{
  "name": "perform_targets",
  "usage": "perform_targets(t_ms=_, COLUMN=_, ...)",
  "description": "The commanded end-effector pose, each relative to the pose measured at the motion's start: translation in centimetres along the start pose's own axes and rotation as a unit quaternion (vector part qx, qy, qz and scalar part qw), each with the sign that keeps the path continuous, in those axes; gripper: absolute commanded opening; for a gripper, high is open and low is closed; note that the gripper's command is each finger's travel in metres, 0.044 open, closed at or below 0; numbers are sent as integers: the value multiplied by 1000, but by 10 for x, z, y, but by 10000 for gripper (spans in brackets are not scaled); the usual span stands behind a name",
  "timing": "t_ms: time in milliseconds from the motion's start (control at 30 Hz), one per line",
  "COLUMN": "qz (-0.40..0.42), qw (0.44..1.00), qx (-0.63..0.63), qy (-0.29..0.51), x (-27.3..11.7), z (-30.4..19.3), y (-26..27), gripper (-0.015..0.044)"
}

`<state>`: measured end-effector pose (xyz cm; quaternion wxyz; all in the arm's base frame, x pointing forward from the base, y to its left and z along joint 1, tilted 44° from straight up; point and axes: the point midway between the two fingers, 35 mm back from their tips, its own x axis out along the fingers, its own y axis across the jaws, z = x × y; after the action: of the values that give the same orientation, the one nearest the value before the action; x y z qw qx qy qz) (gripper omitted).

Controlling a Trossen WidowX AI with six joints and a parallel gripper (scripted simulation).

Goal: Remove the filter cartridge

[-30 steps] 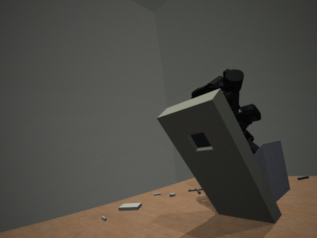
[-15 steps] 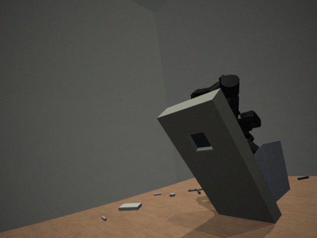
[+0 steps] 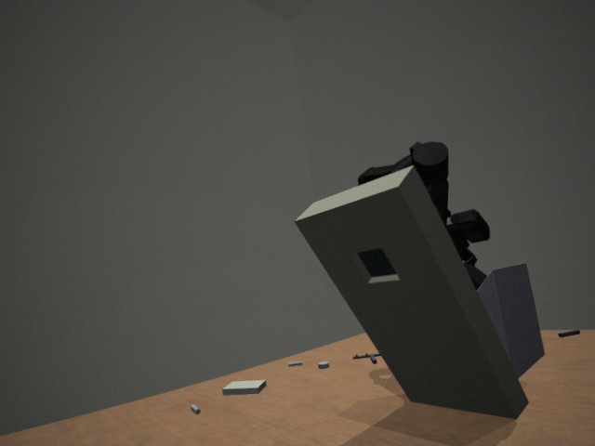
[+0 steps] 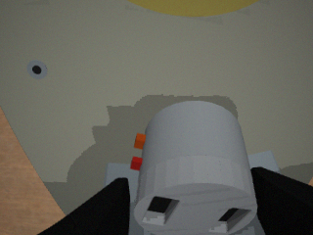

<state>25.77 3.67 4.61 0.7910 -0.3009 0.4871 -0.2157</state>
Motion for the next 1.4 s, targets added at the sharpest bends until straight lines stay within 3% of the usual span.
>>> perform_targets(t_ms=0, qz=0, qw=1000, qx=1, qy=0, x=0, z=0, y=0, gripper=218)
perform_targets(t_ms=100, qz=0, qw=1000, qx=1, qy=0, x=0, z=0, y=0, gripper=198)
perform_targets(t_ms=367, qz=-1, qw=1000, qx=0, qy=0, x=-5, z=12, y=0, gripper=0)
perform_targets(t_ms=600, qz=-1, qw=1000, qx=0, qy=-1, x=-14, z=24, y=0, gripper=0)
perform_targets(t_ms=1133, qz=0, qw=1000, qx=-1, qy=1, x=-99, z=29, y=2, gripper=0)
perform_targets(t_ms=1367, qz=0, qw=1000, qx=-1, qy=1, x=-99, z=31, y=22, gripper=0)
